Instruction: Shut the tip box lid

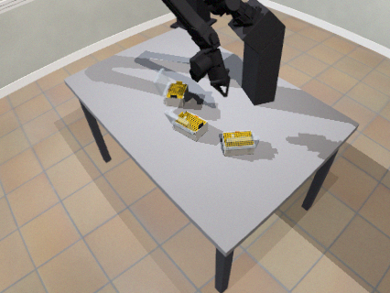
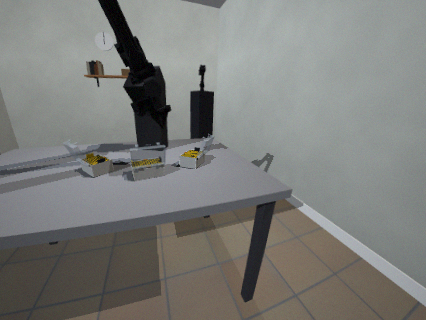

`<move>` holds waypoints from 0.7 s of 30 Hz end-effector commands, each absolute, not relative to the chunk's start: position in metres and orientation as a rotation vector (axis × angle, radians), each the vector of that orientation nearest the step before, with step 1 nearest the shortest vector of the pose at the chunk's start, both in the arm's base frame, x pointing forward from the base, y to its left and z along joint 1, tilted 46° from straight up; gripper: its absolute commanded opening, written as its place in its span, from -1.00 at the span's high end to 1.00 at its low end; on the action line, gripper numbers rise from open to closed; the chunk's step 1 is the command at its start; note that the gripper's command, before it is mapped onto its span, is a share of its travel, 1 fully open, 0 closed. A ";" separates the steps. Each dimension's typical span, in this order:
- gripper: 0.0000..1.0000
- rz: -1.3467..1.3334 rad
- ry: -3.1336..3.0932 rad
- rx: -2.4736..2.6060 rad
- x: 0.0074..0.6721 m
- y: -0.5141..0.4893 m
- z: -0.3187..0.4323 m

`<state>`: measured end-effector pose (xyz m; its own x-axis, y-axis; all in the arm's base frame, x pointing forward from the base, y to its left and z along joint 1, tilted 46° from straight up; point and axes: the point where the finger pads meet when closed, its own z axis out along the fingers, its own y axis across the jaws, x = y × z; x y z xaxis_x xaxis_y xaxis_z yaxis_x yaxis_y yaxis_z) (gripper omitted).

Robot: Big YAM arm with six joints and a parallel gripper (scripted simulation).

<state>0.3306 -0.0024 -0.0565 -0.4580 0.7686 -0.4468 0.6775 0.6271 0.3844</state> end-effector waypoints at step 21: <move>1.00 -0.345 2.423 0.291 0.321 0.004 -0.060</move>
<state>0.3296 -0.0015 -0.0531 -0.7006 0.2682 -0.6612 0.4133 0.9079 -0.0697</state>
